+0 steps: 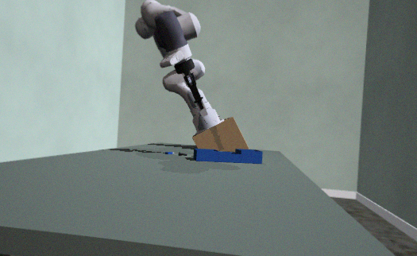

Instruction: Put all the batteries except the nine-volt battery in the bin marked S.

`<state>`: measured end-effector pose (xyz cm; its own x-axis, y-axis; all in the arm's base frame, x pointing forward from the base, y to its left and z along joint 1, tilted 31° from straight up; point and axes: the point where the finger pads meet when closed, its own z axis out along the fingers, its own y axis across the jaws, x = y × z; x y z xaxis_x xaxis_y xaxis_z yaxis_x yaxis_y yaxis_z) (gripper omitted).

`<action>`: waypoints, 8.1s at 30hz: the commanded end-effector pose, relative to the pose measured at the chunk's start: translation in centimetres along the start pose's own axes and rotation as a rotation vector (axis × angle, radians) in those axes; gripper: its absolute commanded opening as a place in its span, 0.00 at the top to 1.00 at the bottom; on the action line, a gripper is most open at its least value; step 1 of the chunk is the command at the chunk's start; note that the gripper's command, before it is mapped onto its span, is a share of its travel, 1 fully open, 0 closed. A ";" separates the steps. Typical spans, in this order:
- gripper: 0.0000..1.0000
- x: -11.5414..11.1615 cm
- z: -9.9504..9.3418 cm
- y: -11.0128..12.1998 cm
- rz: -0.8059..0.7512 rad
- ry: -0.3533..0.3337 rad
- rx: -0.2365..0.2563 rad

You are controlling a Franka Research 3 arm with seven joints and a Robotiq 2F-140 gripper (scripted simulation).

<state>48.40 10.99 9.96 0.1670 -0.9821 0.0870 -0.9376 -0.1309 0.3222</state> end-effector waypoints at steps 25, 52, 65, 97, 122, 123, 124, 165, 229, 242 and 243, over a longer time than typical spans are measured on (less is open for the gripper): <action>0.95 1.5 -0.4 2.3 -0.573 0.242 0.053; 0.95 2.1 -0.9 4.0 -1.051 0.472 0.031; 0.95 2.3 -1.3 5.1 -1.267 0.599 -0.009; 0.95 1.6 2.1 -2.5 -1.638 0.634 -0.120; 0.95 0.7 6.4 -11.8 -1.647 0.634 -0.123; 0.95 0.7 6.4 -11.8 -1.647 0.634 -0.123; 0.95 0.7 6.4 -11.8 -1.647 0.634 -0.123; 0.95 3.2 11.2 -13.6 -1.647 0.634 -0.123; 0.95 3.2 11.2 -13.6 -1.647 0.634 -0.123; 0.95 3.2 11.2 -13.6 -1.647 0.634 -0.123; 0.95 3.2 11.2 -13.6 -1.647 0.634 -0.123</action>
<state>58.12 8.07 -4.74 0.9344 0.3494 -0.0690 0.3351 -0.7968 0.5028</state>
